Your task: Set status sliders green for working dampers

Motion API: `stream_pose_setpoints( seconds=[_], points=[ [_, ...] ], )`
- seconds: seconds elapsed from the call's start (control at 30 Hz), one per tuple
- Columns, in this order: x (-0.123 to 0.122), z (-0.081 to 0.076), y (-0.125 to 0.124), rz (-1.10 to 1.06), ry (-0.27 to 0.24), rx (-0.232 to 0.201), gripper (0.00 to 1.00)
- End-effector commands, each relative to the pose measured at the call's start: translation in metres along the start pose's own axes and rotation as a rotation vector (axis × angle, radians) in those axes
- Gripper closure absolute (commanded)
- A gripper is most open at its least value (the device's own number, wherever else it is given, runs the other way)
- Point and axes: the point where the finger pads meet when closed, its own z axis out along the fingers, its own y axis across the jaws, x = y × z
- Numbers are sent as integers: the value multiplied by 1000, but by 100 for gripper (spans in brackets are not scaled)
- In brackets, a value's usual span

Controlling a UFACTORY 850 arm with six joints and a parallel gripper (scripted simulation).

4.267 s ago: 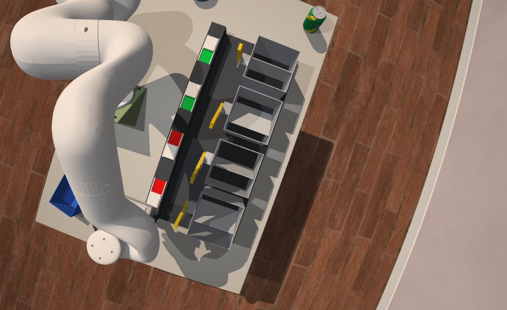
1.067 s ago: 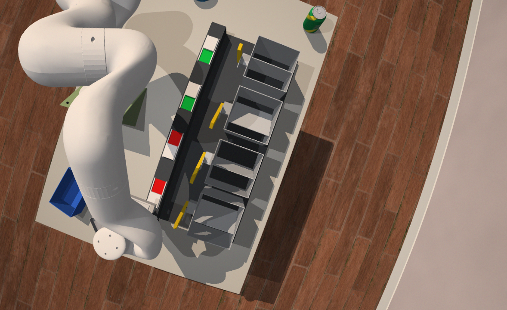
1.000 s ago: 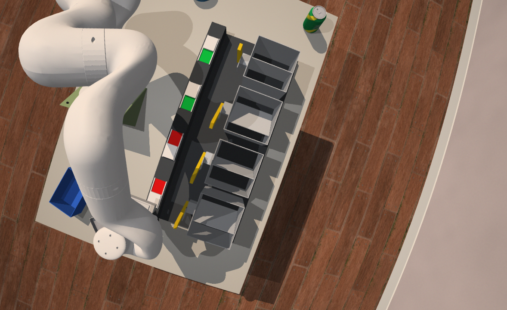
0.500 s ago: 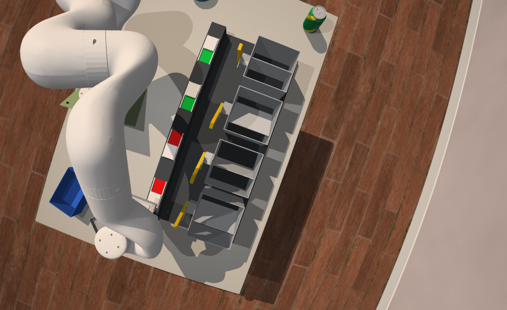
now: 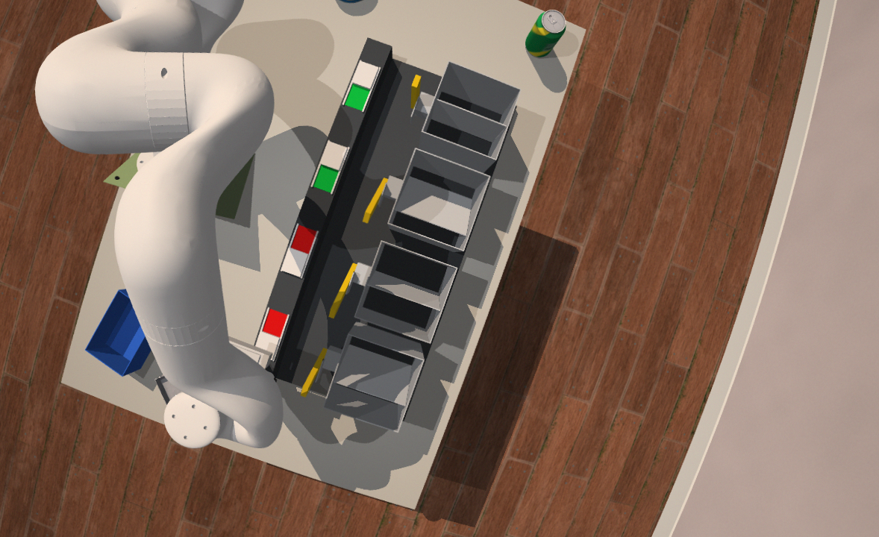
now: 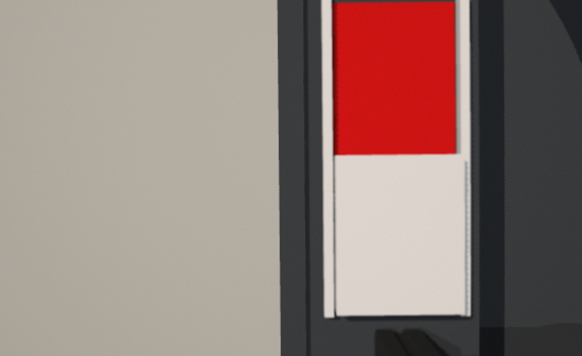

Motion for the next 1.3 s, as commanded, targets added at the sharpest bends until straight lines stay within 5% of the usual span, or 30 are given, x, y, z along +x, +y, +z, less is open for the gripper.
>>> stream_pose_setpoints(
  seconds=[0.0, 1.27],
  points=[
    [-1, -1, 1, -1, -2, -1, 100],
    [5, -1, 1, -1, -2, -1, 100]
  ],
)
